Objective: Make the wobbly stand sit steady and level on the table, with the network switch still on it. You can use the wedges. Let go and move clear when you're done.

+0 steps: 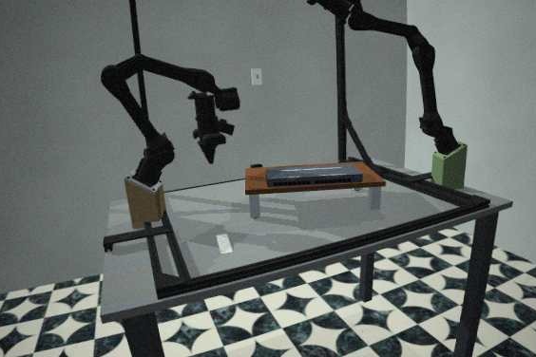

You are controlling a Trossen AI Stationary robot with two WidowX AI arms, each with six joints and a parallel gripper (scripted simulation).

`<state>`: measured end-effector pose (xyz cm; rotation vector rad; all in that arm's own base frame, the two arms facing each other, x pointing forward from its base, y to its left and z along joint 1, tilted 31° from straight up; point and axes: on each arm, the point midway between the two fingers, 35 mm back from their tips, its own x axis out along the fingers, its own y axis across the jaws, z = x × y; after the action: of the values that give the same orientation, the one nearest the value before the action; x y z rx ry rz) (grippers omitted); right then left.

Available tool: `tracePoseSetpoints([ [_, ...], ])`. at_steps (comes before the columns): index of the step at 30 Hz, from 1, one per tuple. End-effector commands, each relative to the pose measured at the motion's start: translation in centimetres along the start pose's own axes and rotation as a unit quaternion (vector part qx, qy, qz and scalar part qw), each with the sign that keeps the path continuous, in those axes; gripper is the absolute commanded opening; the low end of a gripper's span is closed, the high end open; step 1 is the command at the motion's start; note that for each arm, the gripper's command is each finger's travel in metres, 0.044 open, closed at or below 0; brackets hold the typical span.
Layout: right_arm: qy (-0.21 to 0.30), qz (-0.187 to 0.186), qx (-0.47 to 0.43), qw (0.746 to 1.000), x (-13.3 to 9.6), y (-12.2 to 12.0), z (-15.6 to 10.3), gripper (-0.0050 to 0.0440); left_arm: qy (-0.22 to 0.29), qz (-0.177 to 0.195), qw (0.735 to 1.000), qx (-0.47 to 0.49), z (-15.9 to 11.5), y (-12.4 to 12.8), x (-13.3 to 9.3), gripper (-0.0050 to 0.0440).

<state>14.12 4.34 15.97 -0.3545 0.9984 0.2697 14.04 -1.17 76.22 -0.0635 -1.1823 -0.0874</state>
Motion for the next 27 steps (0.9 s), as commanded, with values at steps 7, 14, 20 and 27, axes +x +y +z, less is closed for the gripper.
tracePoseSetpoints([
  [7, 0.000, 0.000, 0.000, 1.000, 0.0, 0.0, 0.0, 0.0000, -0.188, -0.001, 0.982, 0.010, 9.4, -0.2, 0.1, 0.0000],
  [14, 0.000, 0.000, 0.000, 1.000, 0.0, 0.0, 0.0, 0.0000, -0.260, 0.000, 0.965, 0.013, 12.8, -0.2, -0.8, 0.0000],
  [20, 0.000, 0.000, 0.000, 1.000, 0.0, 0.0, 0.0, 0.0000, -0.145, -0.003, 0.989, 0.007, 7.3, -0.2, 0.1, 0.0000],
  [27, 0.000, 0.000, 0.000, 1.000, 0.0, 0.0, 0.0, 0.0000, 0.048, 0.001, 0.999, 0.000, -3.8, 0.1, 0.1, 0.0000],
])
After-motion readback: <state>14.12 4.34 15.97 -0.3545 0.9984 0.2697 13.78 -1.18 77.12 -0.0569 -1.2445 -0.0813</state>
